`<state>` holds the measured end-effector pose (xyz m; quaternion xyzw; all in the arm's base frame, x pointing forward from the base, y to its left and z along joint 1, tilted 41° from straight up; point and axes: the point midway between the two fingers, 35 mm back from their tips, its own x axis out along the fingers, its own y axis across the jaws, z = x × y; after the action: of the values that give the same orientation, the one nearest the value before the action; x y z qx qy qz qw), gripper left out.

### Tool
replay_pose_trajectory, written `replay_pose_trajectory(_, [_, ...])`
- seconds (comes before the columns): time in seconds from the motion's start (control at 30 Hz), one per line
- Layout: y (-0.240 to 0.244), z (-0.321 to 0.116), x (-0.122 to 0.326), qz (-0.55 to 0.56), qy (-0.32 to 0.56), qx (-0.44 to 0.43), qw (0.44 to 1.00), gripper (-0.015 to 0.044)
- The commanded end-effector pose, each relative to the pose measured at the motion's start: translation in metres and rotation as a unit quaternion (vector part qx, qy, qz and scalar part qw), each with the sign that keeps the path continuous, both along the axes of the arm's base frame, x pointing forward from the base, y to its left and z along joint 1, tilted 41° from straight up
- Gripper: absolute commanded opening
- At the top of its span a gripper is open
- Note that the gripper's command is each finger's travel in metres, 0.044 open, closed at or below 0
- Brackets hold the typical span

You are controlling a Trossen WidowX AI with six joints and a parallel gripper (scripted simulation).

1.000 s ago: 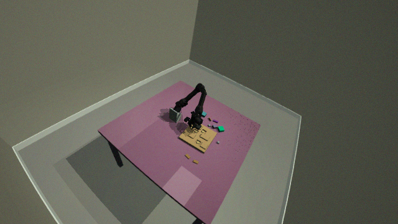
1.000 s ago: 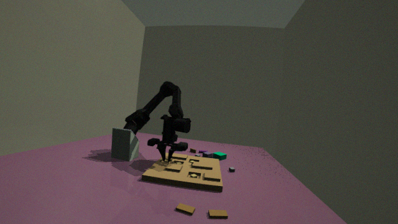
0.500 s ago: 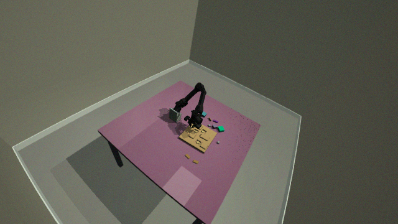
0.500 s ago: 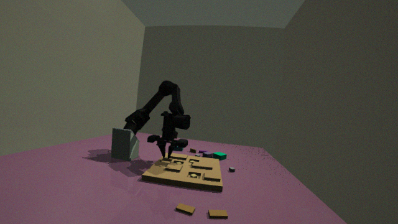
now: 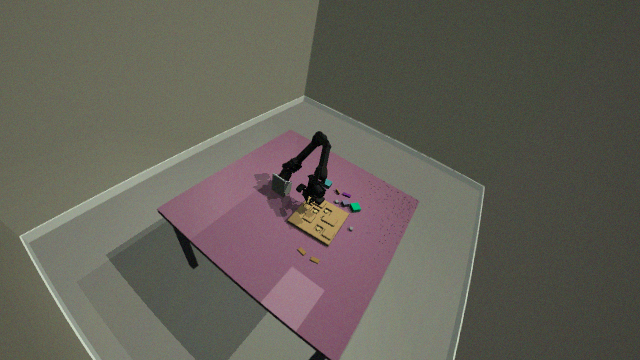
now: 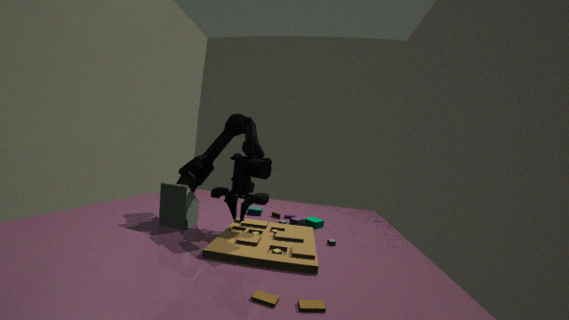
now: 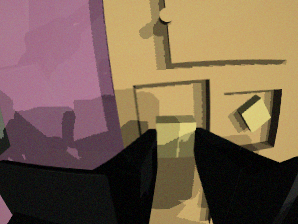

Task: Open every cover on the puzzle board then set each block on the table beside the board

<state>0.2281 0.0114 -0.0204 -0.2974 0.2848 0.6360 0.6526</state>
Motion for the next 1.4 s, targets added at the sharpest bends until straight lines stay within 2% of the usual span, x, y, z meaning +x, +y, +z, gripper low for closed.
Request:
replay_pose_trajectory(0.0, [-0.005,0.006,0.002,0.0,-0.007,-0.003,1.0,0.008])
replay_pose_trajectory(0.77, [-0.039,0.045,0.0,0.0,-0.006,-0.004,1.0,0.008])
replay_pose_trajectory(1.37, [-0.006,0.077,0.025,-0.001,-0.005,-0.018,1.0,0.008])
